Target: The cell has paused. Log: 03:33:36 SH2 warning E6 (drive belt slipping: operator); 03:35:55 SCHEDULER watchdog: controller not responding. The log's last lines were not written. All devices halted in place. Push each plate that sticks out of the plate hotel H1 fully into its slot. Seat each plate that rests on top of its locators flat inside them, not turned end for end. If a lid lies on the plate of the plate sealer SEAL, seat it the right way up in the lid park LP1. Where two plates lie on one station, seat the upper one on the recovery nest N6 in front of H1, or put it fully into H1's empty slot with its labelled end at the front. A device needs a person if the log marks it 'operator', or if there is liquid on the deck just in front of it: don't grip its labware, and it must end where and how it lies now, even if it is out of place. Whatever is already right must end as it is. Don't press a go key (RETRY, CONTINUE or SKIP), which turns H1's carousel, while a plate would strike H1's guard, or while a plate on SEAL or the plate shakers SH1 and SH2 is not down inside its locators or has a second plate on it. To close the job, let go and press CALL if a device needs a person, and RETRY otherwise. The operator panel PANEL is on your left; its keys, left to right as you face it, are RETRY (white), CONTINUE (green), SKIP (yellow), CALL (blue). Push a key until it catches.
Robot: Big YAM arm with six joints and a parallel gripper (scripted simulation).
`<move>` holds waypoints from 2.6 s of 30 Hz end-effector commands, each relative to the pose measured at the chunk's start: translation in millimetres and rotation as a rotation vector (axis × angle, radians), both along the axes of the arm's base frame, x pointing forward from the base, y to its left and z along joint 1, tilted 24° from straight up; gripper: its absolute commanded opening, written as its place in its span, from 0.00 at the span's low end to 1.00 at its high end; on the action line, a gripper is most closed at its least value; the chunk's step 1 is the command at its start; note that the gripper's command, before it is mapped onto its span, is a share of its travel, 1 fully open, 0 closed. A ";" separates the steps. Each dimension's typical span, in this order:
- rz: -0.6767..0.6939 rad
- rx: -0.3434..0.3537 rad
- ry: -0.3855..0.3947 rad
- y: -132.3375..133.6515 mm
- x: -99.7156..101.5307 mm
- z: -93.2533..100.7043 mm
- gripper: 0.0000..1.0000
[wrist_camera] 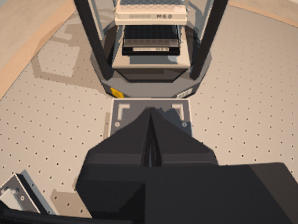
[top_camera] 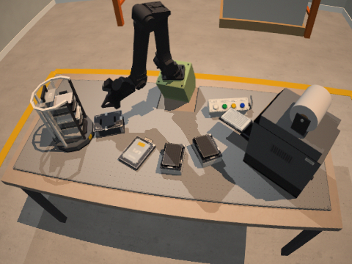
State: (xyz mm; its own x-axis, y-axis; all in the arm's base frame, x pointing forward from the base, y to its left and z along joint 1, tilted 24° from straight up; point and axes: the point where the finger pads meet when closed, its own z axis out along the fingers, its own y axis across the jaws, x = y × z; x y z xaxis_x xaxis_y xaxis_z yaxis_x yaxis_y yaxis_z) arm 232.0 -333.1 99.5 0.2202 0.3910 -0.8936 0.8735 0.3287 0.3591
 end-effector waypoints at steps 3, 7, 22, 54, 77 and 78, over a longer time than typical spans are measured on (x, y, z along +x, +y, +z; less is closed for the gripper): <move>-0.004 0.001 0.012 -0.6 -8.4 13.3 0.00; -0.004 -0.003 0.009 -0.9 -11.5 25.1 0.00; -0.004 -0.022 -0.004 -3.7 -21.1 69.3 0.00; -0.003 -0.044 -0.012 3.1 -51.8 153.8 0.00; 0.271 0.128 0.216 35.0 -28.3 175.0 0.00; 0.292 0.142 0.235 37.1 -26.6 175.6 0.00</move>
